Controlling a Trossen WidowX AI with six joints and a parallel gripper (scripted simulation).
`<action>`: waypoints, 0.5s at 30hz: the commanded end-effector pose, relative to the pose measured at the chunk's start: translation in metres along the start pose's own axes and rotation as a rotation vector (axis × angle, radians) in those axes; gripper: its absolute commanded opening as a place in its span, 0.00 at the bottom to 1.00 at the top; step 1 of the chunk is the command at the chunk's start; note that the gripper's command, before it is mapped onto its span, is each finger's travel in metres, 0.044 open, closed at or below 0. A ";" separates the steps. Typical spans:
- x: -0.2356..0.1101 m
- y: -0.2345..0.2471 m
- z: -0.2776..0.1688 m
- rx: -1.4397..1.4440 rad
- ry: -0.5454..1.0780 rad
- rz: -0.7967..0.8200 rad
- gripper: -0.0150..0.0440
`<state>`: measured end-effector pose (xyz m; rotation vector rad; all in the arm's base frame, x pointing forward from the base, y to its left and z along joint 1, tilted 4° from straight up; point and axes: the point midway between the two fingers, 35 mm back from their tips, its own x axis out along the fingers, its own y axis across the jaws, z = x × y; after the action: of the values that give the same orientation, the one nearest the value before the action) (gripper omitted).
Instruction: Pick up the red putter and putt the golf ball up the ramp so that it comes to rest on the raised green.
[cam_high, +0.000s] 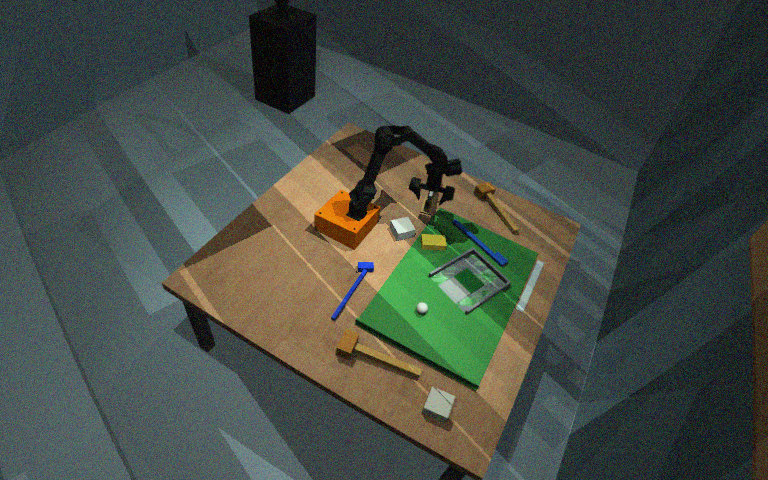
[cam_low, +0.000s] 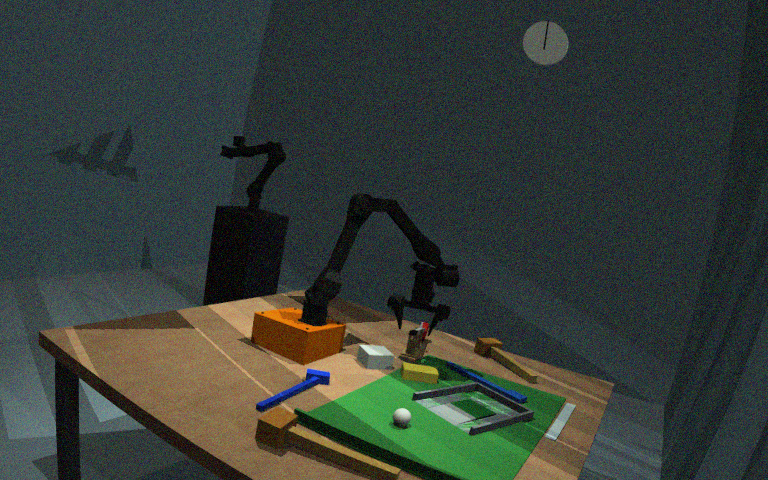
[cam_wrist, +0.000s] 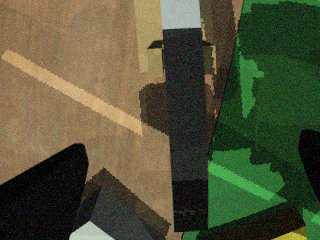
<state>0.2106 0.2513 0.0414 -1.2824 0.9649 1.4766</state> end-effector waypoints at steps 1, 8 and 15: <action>0.012 0.003 -0.004 0.007 0.015 0.014 1.00; 0.015 0.003 -0.004 0.007 0.015 0.014 1.00; 0.026 0.003 -0.005 0.007 0.015 0.014 1.00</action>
<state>0.2103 0.2524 0.0247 -1.2824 0.9662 1.4769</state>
